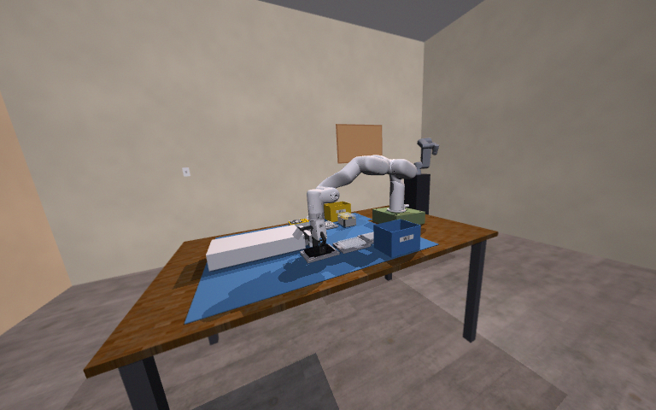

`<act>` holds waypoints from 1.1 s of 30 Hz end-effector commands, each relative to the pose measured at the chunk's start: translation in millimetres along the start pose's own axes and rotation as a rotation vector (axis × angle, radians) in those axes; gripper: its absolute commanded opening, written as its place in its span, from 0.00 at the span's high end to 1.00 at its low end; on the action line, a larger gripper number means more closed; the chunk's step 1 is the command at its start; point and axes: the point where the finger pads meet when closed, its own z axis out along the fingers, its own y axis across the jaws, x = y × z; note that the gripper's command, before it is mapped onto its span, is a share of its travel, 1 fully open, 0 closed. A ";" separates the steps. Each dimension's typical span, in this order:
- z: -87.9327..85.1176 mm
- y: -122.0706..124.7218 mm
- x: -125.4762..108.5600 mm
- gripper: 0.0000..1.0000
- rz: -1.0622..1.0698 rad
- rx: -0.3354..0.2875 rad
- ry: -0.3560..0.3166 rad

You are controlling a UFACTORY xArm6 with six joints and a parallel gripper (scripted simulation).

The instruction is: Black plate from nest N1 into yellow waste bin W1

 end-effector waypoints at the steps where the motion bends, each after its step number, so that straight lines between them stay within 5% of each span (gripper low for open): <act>1: -3.1 -0.5 1.9 1.00 0.000 0.001 0.006; 33: -8.5 -0.5 2.0 1.00 0.000 0.002 0.006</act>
